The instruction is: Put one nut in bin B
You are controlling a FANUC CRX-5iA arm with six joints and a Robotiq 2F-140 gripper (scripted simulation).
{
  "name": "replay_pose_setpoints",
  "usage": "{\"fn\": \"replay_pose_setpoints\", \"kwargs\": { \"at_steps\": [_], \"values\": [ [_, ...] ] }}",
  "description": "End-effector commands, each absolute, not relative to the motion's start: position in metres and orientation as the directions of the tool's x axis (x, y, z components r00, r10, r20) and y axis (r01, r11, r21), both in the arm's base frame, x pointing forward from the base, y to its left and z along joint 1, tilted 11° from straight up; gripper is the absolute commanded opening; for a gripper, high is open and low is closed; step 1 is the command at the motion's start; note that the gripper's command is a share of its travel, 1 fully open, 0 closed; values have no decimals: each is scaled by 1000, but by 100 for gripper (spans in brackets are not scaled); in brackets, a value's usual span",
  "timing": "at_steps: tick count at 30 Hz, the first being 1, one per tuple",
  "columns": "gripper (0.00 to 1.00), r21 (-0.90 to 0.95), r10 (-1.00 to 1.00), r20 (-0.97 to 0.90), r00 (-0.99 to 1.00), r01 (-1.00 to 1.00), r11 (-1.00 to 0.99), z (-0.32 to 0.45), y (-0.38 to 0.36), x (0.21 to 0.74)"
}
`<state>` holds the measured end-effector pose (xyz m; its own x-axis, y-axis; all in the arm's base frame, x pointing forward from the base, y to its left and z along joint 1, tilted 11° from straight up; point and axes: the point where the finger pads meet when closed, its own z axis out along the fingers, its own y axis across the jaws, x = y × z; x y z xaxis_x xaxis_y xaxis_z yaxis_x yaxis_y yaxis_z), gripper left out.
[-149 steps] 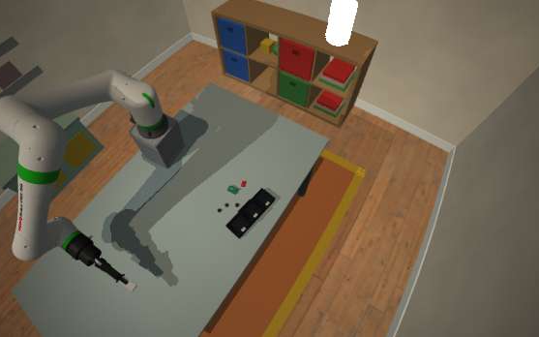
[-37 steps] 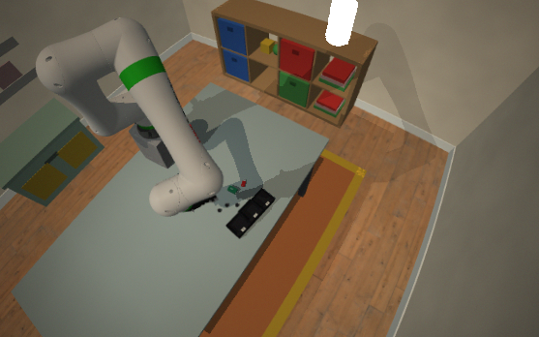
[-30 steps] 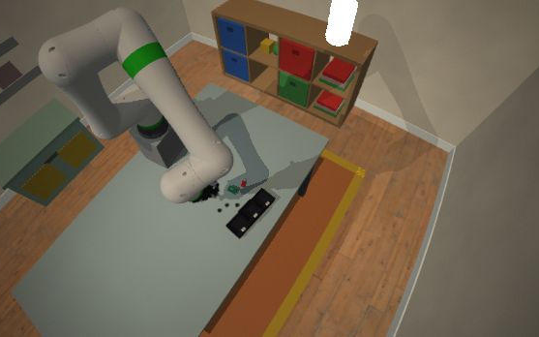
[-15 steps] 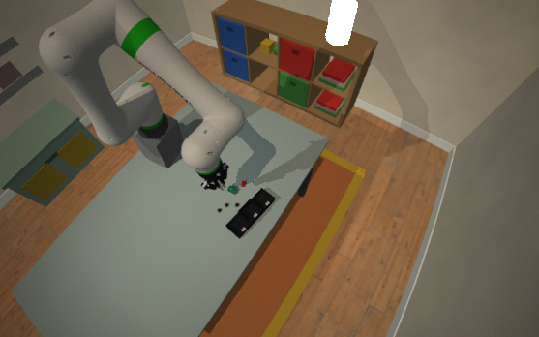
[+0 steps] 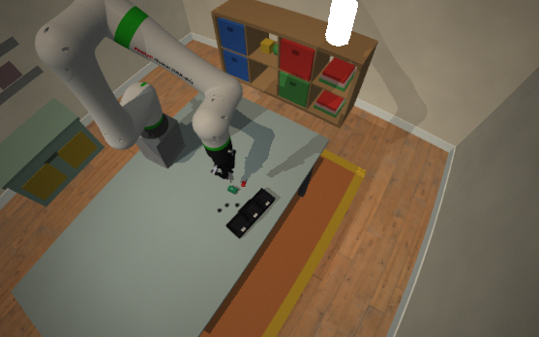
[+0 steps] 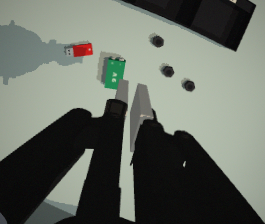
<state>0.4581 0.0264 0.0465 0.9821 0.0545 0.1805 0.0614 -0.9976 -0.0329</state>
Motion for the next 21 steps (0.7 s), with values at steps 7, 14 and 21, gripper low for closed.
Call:
{"fn": "replay_pose_setpoints", "kwargs": {
  "at_steps": [7, 14, 21],
  "values": [
    [5, -22, 58, 186, 981, 63, -998, 48, 28, 458],
    [5, -70, -198, 174, 965, -189, -980, 20, -4, 499],
    [5, -90, -319, 164, 933, -308, -947, 0, -26, 527]
  ]
}}
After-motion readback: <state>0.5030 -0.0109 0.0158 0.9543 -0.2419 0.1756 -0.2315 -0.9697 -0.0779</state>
